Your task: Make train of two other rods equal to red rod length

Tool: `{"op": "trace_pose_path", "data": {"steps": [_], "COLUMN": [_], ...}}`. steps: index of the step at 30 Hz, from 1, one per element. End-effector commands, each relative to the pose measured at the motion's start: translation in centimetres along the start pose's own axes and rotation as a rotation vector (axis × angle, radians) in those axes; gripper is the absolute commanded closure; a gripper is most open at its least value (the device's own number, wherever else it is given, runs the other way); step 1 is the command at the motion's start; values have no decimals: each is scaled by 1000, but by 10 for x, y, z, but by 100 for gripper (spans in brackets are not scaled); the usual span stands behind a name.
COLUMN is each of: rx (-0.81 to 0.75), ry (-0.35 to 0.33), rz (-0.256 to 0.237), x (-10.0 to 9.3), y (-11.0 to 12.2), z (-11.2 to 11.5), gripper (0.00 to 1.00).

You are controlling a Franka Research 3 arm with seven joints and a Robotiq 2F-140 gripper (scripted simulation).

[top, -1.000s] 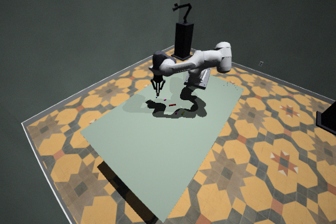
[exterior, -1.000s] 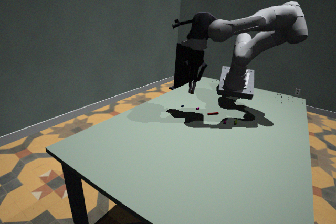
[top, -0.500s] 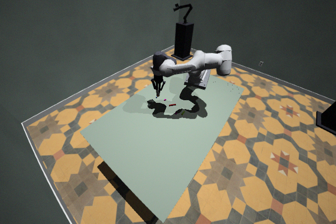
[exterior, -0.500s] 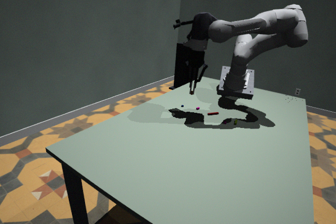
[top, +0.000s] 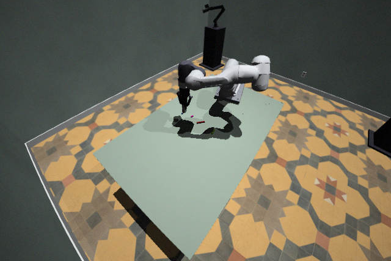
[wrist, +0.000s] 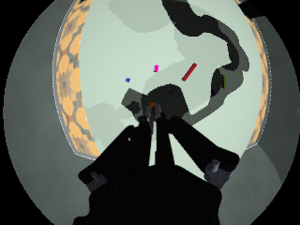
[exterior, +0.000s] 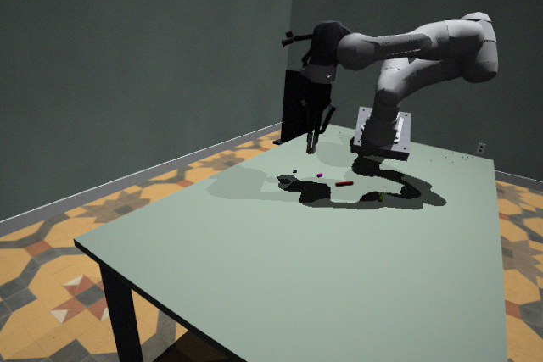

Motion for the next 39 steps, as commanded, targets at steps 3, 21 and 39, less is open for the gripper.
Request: {"op": "trace_pose_path", "data": {"steps": [3, 21, 39], "rx": [200, 484, 767], "ry": [4, 7, 11], "rz": [7, 10, 13], "x": [2, 6, 11], "y": [3, 7, 10], "z": [2, 4, 6], "gripper": [97, 97, 97]}}
Point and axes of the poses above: the point where the finger pads meet when closed, its own x axis out along the fingers, its own y axis across the jaws, z = x × y, the point moved 10 cm from there along -x, back along the fingers, and after that the axes turned 10 degrees about -x, right-handed, at the moved point
